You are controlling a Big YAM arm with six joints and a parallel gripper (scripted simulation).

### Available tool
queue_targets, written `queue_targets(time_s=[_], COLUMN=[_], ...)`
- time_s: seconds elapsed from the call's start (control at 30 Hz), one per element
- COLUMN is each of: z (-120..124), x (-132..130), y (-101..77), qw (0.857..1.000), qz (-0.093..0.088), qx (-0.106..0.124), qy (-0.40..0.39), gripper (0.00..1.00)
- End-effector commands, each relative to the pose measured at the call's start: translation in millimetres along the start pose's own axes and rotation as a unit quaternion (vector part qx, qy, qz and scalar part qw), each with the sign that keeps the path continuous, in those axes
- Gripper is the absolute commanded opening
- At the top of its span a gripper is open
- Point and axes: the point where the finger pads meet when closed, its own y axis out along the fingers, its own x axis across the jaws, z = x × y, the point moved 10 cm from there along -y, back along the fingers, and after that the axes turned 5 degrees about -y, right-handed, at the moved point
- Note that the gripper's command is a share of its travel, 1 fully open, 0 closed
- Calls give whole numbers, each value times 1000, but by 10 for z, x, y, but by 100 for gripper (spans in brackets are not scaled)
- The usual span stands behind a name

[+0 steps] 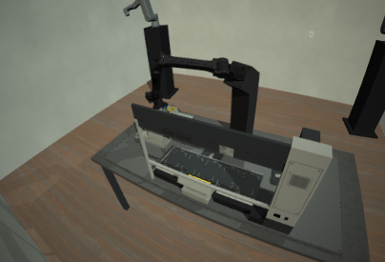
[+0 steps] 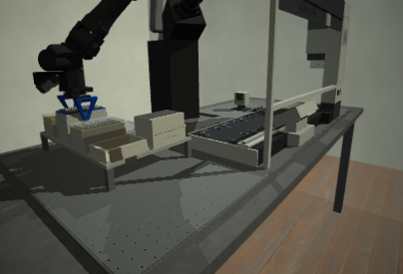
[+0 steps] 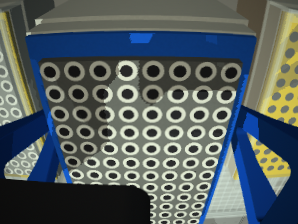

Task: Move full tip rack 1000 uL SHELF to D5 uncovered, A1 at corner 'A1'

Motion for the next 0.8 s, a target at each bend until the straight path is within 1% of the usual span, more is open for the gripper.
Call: queue_targets(time_s=[0.0,0.53,0.57,0.77], z=[27,27,27,27], x=[41,41,41,41], y=[105,105,105,105], qw=[1000,1000,1000,1000], qz=[-3,-3,-3,-3], qx=[4,4,4,4], qy=[1,1,1,2], gripper=[100,100,0,0])
